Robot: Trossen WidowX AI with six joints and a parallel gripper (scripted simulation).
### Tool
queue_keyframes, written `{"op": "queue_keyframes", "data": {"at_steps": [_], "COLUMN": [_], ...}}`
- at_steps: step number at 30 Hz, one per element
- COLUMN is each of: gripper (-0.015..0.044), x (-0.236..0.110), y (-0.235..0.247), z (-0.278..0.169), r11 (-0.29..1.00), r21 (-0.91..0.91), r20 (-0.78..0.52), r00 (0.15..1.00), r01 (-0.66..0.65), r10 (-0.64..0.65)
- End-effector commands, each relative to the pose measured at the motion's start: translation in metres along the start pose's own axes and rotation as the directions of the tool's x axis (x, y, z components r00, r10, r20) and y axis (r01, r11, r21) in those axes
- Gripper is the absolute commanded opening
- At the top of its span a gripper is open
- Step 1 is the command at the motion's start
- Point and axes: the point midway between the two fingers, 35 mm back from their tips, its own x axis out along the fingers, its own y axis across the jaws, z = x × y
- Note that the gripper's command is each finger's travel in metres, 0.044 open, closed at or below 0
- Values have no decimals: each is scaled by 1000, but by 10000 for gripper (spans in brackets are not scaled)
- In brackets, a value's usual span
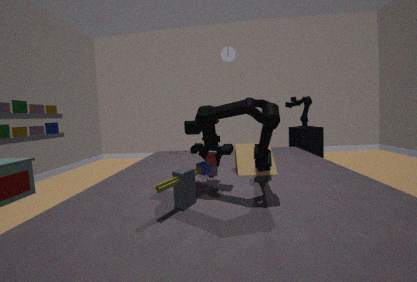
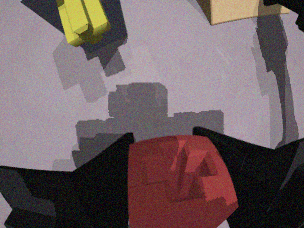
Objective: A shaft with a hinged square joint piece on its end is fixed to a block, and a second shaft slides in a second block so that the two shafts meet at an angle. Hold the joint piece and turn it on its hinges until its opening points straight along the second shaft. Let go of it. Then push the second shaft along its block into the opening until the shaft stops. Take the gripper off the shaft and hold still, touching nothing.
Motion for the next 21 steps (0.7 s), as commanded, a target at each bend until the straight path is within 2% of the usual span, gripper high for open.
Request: {"op": "queue_keyframes", "data": {"at_steps": [1, 6, 8, 13, 18, 21], "gripper": [182, 182, 147, 147, 16, 0], "x": [0, 0, 0, 0, 0, 0], "y": [0, 0, 0, 0, 0, 0], "z": [-1, -1, 0, 0, 0, 0], "r11": [1000, 1000, 1000, 1000, 1000, 1000], "r21": [3, 3, 0, 0, 0, 0], "r20": [-5, -5, 0, 0, 0, 0], "r00": [1000, 1000, 1000, 1000, 1000, 1000], "r01": [-2, -2, 0, 0, 0, 0], "r10": [2, 2, 0, 0, 0, 0]}}
